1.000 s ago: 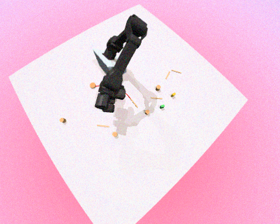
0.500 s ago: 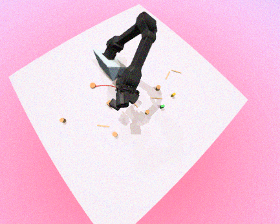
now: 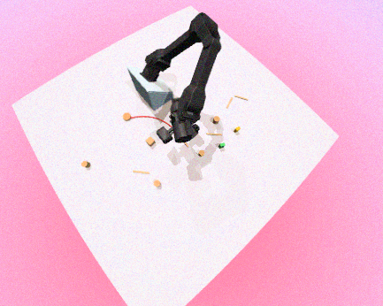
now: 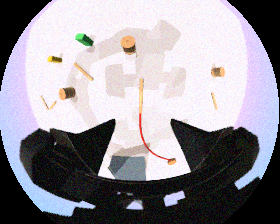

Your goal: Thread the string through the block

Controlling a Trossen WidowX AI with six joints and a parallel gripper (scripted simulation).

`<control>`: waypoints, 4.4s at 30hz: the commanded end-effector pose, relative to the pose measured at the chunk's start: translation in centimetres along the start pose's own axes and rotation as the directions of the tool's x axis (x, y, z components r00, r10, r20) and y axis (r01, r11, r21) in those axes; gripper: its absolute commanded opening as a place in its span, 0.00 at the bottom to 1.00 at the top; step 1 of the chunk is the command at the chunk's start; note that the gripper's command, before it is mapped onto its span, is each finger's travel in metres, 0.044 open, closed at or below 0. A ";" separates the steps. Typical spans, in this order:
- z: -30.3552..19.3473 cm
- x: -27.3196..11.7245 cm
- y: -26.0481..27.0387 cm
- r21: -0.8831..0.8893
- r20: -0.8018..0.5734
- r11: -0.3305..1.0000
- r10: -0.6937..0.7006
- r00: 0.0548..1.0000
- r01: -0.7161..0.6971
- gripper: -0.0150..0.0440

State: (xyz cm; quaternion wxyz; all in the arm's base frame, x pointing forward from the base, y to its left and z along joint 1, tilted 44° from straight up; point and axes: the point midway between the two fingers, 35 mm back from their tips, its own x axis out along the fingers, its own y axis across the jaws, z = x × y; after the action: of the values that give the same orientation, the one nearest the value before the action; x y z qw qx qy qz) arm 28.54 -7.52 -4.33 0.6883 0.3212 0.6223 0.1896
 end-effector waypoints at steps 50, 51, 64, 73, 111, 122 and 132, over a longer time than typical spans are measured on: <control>0.0 4.2 0.3 0.017 -0.002 1.000 0.006 1.000 -0.006 0.46; 0.0 4.4 0.3 0.017 -0.002 1.000 0.006 1.000 -0.006 0.46; -0.2 6.1 0.4 0.017 -0.002 1.000 0.008 1.000 -0.008 0.46; 0.0 5.9 0.3 0.010 -0.001 1.000 0.005 1.000 -0.005 0.29; 0.1 2.3 0.2 0.011 -0.001 1.000 0.001 1.000 -0.001 0.25; 0.1 0.9 0.2 0.011 -0.002 1.000 0.001 1.000 -0.001 0.25; 0.0 -0.1 0.2 0.011 -0.002 1.000 0.002 1.000 -0.002 0.25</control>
State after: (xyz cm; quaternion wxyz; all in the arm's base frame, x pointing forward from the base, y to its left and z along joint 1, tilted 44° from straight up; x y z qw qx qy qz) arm 28.37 -6.92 -4.49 0.6808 0.3294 0.6267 0.1879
